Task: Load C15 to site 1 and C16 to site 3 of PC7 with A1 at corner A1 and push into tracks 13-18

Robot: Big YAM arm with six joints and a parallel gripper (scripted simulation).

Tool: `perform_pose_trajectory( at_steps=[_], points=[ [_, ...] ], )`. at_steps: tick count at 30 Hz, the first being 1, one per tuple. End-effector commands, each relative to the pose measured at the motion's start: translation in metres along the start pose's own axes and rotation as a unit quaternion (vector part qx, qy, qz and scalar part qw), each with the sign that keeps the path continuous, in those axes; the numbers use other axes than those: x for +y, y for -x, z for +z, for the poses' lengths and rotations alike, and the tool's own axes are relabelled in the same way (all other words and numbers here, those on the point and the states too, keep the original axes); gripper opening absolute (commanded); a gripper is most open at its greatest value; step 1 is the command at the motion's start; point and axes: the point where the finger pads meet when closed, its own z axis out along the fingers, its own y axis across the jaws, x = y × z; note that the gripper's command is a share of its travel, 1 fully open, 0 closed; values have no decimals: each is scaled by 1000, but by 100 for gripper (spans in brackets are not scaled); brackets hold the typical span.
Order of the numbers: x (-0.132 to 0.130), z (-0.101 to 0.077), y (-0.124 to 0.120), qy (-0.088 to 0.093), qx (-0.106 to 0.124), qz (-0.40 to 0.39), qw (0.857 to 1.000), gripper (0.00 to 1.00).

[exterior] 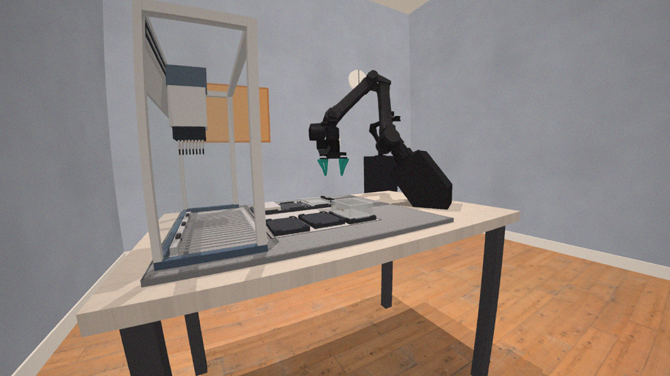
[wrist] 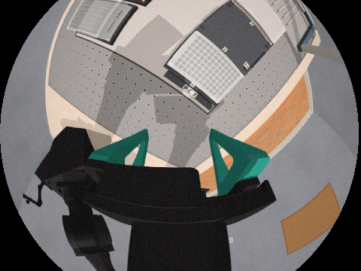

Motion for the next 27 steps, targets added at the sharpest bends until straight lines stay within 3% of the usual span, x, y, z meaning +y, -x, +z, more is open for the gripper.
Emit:
perform_pose_trajectory(
  at_steps=[1,8,16,24,25,27],
  points=[
    [-10,-8,8,-8,-12,65,998,80],
    [-10,-8,8,-7,-13,181,983,80],
    [-10,-8,8,-6,-13,310,951,80],
    [-11,-8,6,-6,-13,325,946,80],
    [-3,5,1,-2,-1,329,944,80],
    [-2,10,1,-1,-1,329,944,80]
  ],
)
